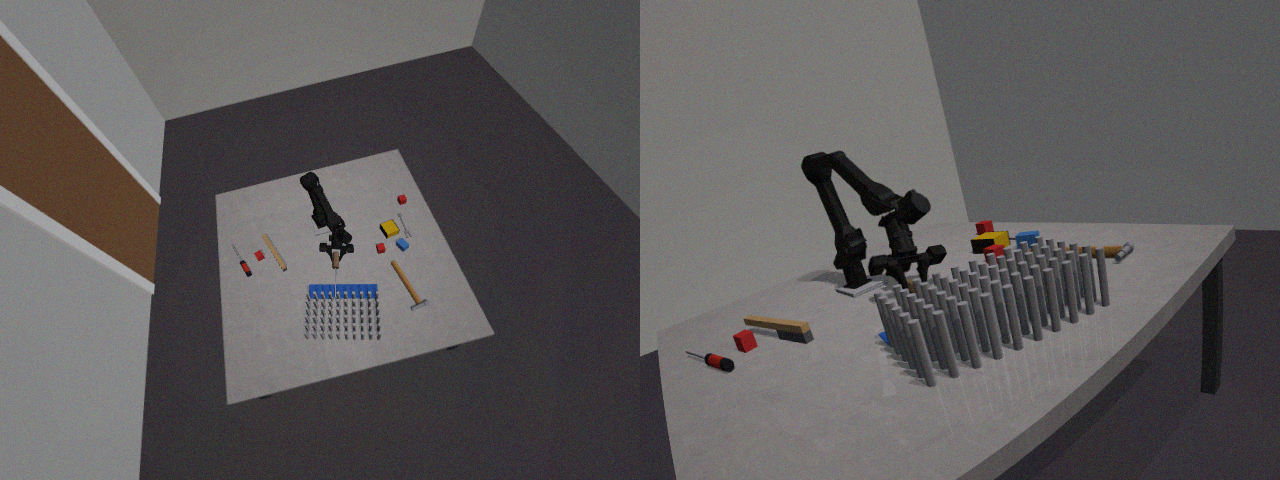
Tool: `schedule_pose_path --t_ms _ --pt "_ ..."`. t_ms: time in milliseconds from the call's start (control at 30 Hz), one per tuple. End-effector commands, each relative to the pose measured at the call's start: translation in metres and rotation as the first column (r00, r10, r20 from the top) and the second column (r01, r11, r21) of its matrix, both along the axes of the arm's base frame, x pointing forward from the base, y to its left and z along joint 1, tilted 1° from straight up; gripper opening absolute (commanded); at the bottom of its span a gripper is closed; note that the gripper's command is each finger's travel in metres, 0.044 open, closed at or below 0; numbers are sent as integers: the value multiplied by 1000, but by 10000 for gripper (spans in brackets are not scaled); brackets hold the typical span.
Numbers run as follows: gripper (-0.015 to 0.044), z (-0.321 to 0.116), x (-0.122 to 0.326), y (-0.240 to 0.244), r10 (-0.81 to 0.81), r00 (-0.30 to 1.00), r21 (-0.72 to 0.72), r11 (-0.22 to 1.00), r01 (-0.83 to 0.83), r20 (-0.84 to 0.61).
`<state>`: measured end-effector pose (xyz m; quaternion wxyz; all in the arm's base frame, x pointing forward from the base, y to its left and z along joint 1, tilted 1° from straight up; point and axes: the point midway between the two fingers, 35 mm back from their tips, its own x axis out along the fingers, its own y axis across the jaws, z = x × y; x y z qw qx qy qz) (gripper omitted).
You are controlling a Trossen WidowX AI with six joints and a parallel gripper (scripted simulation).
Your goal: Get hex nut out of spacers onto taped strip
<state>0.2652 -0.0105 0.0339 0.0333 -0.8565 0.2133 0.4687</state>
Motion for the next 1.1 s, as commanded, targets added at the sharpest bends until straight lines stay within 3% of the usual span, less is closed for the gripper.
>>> schedule_pose_path --t_ms 0,1067 --pt "0 0 -3 1 -3 1000 -1 1000 3 3" --pt "0 15 -6 3 -3 1000 -1 1000 3 3"
